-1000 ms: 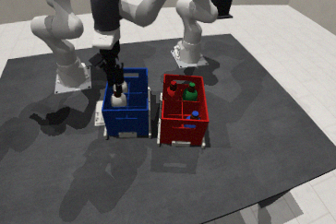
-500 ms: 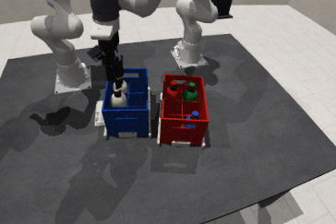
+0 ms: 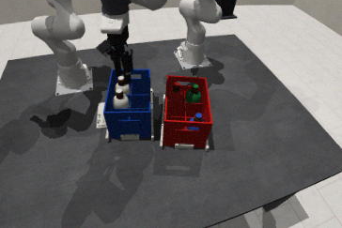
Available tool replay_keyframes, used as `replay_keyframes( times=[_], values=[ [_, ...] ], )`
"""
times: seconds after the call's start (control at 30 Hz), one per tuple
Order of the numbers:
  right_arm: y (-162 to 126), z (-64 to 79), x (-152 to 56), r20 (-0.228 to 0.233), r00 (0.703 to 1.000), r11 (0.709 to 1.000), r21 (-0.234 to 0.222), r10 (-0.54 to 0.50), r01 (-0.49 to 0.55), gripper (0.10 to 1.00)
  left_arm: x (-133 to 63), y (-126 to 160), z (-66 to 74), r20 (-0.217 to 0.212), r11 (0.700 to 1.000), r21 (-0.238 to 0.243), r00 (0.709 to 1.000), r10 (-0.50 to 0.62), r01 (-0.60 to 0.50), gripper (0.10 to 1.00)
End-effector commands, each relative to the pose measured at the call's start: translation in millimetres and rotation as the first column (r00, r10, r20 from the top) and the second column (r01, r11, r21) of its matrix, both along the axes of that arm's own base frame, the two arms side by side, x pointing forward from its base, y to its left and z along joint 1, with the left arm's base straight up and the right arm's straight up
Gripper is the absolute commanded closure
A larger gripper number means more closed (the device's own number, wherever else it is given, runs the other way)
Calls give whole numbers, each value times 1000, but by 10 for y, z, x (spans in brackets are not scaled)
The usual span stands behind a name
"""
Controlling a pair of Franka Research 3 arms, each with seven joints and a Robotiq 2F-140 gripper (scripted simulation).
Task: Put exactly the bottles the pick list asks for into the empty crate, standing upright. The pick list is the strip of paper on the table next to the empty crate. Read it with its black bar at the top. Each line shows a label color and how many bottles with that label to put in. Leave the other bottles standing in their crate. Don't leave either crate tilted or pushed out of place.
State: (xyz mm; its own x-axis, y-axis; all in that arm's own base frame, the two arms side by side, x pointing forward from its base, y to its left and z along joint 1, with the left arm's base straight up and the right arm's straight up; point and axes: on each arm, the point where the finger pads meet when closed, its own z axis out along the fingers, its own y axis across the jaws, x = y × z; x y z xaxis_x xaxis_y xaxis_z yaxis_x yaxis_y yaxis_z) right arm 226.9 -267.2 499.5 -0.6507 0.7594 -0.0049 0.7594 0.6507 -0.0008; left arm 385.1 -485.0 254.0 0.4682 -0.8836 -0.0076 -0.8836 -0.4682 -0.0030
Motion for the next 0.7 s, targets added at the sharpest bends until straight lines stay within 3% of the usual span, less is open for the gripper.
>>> replay_keyframes(
  times=[0.0, 0.67],
  values=[
    [11, -4, -4, -3, 1000, 1000, 3, -4, 4, 98, 45, 155, 12, 1, 1000, -8, 1000, -10, 10, 656],
    [11, -4, -4, -3, 1000, 1000, 3, -4, 4, 98, 158, 1048, 12, 1, 1000, -8, 1000, -10, 10, 656]
  ],
)
